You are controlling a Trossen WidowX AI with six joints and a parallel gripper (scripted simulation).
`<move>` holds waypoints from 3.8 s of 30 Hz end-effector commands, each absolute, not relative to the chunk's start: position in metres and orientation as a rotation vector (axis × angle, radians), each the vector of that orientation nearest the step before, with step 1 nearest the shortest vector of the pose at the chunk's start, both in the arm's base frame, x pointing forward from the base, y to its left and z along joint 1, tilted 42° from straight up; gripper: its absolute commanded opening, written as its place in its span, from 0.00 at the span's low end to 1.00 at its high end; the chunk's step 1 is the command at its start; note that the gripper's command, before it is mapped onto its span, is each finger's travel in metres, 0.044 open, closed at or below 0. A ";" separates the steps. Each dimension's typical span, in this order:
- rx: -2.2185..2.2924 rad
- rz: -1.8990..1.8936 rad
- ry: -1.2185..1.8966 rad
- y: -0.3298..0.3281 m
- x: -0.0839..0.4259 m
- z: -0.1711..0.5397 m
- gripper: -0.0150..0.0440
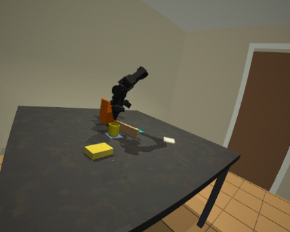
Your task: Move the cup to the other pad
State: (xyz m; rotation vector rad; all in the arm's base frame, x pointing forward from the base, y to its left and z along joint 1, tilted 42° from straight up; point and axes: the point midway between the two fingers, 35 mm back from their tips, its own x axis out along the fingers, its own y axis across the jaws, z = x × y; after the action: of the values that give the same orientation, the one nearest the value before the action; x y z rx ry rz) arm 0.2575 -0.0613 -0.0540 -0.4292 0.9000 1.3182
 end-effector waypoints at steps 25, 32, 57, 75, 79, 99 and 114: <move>-0.431 1.345 0.856 -0.039 0.260 -0.077 0.54; -0.430 1.346 0.856 -0.031 0.260 -0.085 0.54; -0.441 1.347 0.852 -0.020 0.260 -0.097 0.39; -0.440 1.346 0.854 -0.033 0.262 -0.085 0.25; -0.439 1.345 0.856 -0.044 0.262 -0.073 0.25; -0.419 1.342 0.859 -0.072 0.257 -0.039 0.25; -0.420 1.343 0.859 -0.070 0.257 -0.036 0.25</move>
State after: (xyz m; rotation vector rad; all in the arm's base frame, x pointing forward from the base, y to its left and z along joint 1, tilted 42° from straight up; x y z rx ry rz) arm 0.2574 -0.0719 -0.0379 -0.4222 0.8574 1.3439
